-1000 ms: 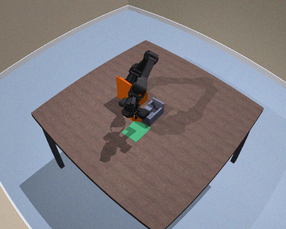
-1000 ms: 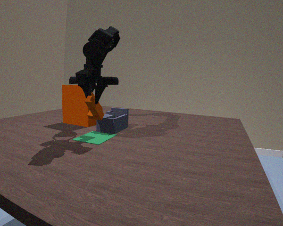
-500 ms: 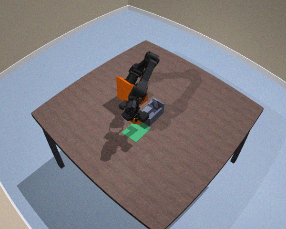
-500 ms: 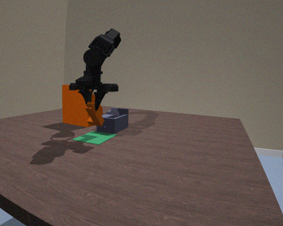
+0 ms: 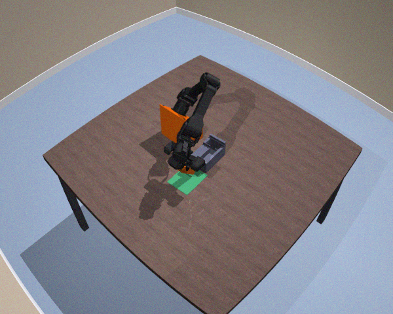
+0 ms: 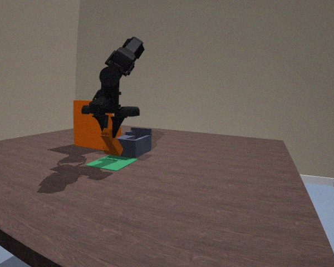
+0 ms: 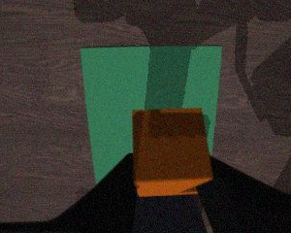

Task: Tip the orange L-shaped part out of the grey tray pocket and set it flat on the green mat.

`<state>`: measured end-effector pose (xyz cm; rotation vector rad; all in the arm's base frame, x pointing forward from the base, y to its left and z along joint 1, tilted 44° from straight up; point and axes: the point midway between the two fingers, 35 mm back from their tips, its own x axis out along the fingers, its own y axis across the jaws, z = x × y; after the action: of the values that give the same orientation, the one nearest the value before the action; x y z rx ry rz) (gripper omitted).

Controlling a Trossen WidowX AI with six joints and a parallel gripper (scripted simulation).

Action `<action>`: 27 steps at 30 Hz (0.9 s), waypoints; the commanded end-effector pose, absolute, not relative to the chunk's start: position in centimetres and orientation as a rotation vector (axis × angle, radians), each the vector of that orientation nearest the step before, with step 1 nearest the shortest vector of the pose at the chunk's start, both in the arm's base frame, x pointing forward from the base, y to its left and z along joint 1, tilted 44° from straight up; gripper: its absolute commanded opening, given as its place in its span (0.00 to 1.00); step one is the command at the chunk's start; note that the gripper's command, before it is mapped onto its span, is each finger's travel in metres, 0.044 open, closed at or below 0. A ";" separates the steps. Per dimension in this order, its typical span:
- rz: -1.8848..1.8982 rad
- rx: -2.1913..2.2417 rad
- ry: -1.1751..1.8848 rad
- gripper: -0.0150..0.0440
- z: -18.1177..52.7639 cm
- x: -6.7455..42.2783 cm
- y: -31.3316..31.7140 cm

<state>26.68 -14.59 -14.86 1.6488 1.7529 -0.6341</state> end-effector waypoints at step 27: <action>-0.634 1.651 1.757 0.52 -15.9 26.6 -13.6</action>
<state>26.57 -13.59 -15.87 1.6510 1.7568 -0.6341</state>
